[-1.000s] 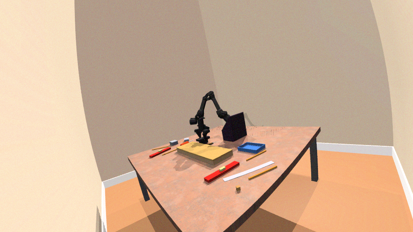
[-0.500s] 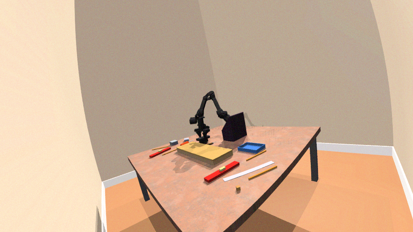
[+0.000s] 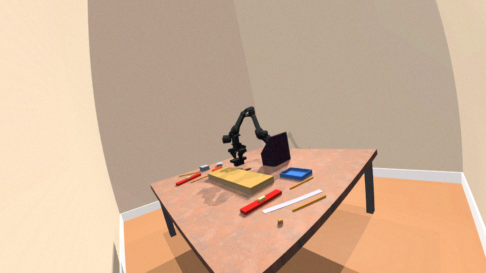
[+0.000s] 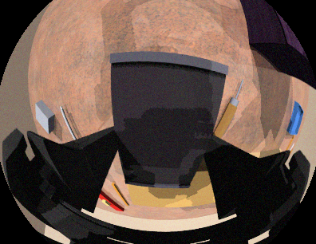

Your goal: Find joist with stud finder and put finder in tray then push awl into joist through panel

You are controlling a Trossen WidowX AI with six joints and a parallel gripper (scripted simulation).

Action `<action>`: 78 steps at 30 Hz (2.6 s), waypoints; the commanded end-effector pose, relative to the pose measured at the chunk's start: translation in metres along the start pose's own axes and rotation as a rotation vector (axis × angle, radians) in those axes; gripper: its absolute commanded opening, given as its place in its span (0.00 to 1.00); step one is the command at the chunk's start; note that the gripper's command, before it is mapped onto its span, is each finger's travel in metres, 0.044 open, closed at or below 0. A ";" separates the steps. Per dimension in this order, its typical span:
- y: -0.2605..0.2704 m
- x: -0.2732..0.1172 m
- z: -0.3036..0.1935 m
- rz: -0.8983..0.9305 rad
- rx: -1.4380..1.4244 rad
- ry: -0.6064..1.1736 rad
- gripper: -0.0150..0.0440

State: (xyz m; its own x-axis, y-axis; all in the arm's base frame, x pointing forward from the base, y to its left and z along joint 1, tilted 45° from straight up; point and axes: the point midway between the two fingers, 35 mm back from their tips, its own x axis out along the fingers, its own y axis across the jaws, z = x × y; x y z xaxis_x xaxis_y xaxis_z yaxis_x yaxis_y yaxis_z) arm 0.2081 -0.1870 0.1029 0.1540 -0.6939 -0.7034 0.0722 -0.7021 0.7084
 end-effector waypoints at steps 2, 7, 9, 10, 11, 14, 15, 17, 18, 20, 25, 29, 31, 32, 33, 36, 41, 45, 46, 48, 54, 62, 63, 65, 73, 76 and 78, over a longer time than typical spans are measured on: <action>-0.003 -0.003 -0.001 0.003 0.006 0.001 0.25; -0.023 -0.003 -0.002 0.001 0.006 0.001 0.25; -0.033 -0.003 -0.001 0.001 0.005 0.001 0.25; -0.037 -0.003 -0.001 0.001 0.005 0.001 0.25; -0.039 -0.003 -0.001 0.001 0.005 0.001 0.25; -0.040 -0.003 -0.001 -0.002 0.005 0.000 0.25; -0.040 -0.003 -0.001 -0.006 0.004 0.000 0.25; -0.039 -0.003 -0.001 -0.016 0.004 -0.001 0.25; -0.039 -0.002 -0.001 -0.023 0.004 -0.001 0.25; -0.038 -0.002 -0.001 -0.038 0.003 -0.003 0.25; -0.037 -0.001 -0.001 -0.074 0.002 -0.005 0.25; -0.036 -0.001 -0.001 -0.104 0.002 -0.006 0.25; -0.035 -0.001 -0.001 -0.118 0.003 -0.006 0.25; -0.035 -0.001 -0.001 -0.125 0.003 -0.006 0.25; -0.035 -0.001 -0.001 -0.133 0.003 -0.006 0.25; -0.034 -0.001 -0.001 -0.155 0.004 -0.006 0.25; -0.032 -0.001 -0.001 -0.191 0.007 -0.005 0.25; -0.030 -0.001 -0.001 -0.220 0.009 -0.004 0.25; -0.030 -0.001 -0.001 -0.227 0.010 -0.003 0.25; -0.029 -0.001 -0.001 -0.242 0.012 -0.002 0.25; -0.028 -0.001 -0.001 -0.271 0.014 -0.001 0.25; -0.027 0.000 -0.001 -0.325 0.012 -0.005 0.25; -0.027 0.000 -0.001 -0.332 0.012 -0.005 0.25; -0.026 0.000 -0.001 -0.347 0.012 -0.006 0.25; -0.025 0.001 -0.001 -0.406 0.014 -0.007 0.25; -0.024 0.001 -0.001 -0.428 0.016 -0.007 0.25; -0.024 0.001 -0.001 -0.443 0.017 -0.007 0.25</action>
State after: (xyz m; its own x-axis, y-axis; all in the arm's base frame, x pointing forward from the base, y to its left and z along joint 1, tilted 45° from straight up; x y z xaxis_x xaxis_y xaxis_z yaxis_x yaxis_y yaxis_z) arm 0.2065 -0.1712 0.0845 0.1040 -0.3490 -0.9313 0.1071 -0.9270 0.3594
